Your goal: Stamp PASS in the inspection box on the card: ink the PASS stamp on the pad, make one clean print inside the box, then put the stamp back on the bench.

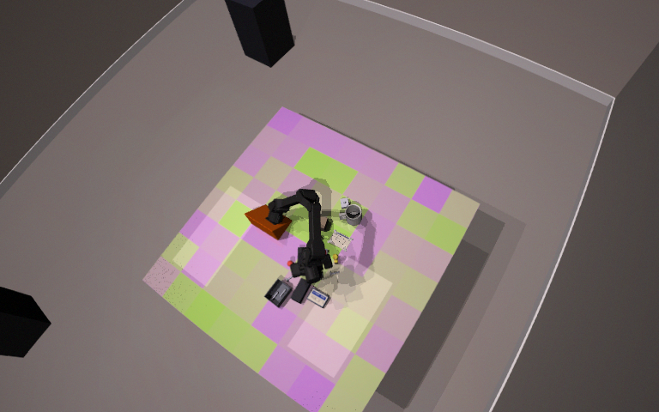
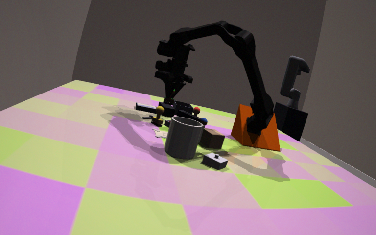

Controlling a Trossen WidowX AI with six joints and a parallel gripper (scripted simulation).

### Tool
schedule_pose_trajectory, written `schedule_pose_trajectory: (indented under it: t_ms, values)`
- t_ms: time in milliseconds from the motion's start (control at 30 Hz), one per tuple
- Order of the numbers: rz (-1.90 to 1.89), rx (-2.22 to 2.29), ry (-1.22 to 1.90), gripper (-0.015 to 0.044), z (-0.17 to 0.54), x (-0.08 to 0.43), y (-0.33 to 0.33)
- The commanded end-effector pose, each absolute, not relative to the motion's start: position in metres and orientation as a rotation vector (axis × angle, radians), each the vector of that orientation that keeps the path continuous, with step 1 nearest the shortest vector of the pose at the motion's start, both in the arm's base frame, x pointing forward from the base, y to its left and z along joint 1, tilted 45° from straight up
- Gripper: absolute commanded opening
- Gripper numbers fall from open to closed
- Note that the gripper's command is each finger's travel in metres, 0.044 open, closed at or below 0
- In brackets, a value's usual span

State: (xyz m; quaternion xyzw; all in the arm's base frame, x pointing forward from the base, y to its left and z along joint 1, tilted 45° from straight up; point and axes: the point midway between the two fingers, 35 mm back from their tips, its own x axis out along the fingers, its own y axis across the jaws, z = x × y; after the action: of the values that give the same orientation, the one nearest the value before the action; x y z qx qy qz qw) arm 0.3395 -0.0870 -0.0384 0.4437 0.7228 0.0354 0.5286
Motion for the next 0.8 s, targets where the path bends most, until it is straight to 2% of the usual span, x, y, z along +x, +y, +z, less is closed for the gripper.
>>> schedule_pose_trajectory:
  t_ms: [0, 767]
  values:
    - [0.085, 1.064, 1.729, 0.0, -0.044, 0.339, -0.081]
    - [0.086, 1.065, 1.729, 0.0, -0.071, 0.337, -0.054]
